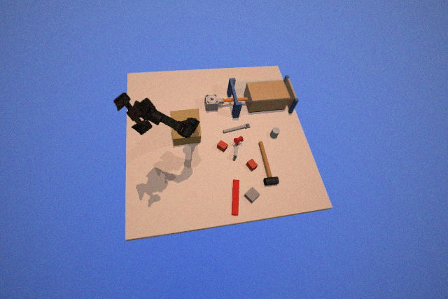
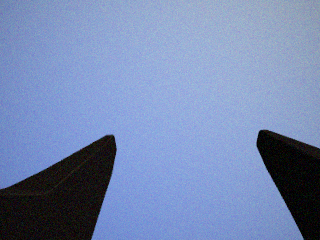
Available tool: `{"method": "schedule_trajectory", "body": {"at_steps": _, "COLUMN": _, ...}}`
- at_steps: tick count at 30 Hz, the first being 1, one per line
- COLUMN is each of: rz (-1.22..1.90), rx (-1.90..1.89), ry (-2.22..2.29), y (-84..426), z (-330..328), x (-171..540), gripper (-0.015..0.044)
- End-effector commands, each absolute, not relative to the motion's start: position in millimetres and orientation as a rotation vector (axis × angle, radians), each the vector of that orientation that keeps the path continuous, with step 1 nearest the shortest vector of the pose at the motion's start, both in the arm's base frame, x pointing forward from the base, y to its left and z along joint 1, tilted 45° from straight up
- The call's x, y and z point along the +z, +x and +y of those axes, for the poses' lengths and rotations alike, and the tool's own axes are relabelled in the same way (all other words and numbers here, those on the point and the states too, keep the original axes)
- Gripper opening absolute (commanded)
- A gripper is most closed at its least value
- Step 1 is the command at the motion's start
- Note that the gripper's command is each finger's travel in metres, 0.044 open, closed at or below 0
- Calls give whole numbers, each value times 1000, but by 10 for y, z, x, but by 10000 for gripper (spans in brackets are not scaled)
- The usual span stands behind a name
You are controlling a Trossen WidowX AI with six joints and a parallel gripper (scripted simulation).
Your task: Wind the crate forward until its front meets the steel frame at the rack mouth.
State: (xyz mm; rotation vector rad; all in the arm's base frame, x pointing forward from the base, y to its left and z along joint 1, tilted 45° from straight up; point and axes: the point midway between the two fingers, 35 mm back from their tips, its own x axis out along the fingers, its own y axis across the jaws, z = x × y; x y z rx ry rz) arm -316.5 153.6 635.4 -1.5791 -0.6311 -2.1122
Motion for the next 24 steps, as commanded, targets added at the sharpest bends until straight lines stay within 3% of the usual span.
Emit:
{"method": "schedule_trajectory", "body": {"at_steps": 1, "rz": -636, "rx": -2118, "ry": -1580, "y": -3167, "z": 1558, "x": 6350, "gripper": 426}}
{"method": "schedule_trajectory", "body": {"at_steps": 10, "rz": -881, "rx": -2393, "ry": -1665, "y": -3069, "z": 2713, "x": 6062, "gripper": 440}}
{"method": "schedule_trajectory", "body": {"at_steps": 24, "rz": -1109, "rx": -2603, "ry": -2002, "y": -2148, "z": 3965, "x": 5621, "gripper": 440}}
